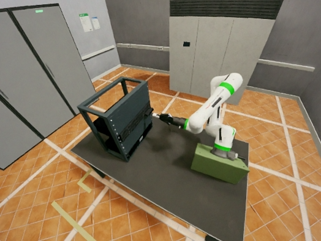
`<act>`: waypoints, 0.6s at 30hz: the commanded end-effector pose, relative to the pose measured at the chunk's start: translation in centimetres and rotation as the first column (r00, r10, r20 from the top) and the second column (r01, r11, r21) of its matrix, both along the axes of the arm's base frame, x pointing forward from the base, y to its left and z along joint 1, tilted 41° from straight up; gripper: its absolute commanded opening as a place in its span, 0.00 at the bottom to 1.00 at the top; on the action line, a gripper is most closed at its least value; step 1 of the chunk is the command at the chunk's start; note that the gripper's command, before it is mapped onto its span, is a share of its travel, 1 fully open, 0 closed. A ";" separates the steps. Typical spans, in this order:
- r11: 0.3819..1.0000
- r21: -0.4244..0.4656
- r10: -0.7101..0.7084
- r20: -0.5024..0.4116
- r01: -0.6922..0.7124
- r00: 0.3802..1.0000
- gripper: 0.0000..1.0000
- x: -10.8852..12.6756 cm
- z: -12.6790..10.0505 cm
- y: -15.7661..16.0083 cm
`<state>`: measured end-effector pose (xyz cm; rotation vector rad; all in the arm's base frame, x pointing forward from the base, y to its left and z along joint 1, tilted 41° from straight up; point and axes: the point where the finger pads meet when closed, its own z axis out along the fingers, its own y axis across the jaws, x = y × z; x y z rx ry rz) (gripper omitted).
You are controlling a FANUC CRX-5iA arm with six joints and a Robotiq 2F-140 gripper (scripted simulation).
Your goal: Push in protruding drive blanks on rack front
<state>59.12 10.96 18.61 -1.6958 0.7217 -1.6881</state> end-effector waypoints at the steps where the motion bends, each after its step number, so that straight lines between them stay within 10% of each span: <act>1: 1.000 0.001 0.004 0.001 -0.004 1.000 0.10 0.2 0.6 -1.9; 18: 1.000 0.001 0.004 0.001 -0.004 1.000 0.10 0.4 1.1 -4.2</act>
